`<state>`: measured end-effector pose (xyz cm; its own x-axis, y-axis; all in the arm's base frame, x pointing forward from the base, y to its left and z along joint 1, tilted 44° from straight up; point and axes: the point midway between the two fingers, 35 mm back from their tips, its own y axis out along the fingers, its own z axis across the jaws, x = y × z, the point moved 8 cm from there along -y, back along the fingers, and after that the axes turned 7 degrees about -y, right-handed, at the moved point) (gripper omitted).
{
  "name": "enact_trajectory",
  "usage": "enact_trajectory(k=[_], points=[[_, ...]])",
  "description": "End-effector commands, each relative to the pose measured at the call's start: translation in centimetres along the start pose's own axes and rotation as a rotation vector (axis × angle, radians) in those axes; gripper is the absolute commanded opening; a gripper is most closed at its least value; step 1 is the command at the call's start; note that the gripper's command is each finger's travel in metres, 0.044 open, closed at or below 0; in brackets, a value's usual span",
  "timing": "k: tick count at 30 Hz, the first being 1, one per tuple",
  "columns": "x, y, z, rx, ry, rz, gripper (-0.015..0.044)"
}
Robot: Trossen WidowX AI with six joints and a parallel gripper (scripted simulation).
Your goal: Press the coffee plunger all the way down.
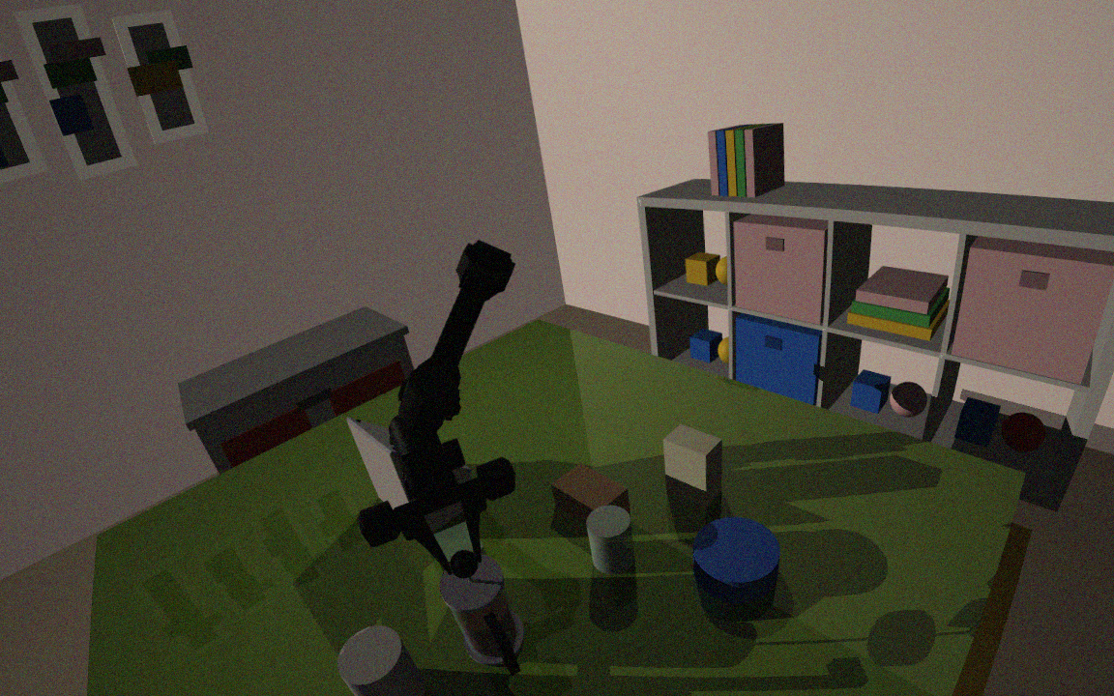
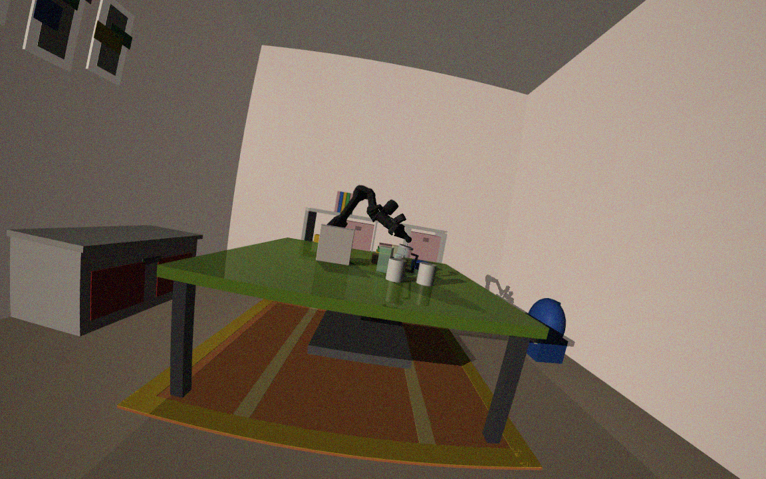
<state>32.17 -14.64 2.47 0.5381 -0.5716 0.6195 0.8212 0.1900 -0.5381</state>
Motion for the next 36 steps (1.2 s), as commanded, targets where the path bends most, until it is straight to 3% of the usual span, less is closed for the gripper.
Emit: enact_trajectory(k=[1, 35, 36], points=[[-0.49, 0.37, 0.06, 0.005, 0.011, 0.024, 0.0127], [0.05, 0.49, -0.13, 0.004, 0.006, 0.012, 0.0127], [0.05, 0.49, -0.13, 0.004, 0.006, 0.012, 0.0154]])
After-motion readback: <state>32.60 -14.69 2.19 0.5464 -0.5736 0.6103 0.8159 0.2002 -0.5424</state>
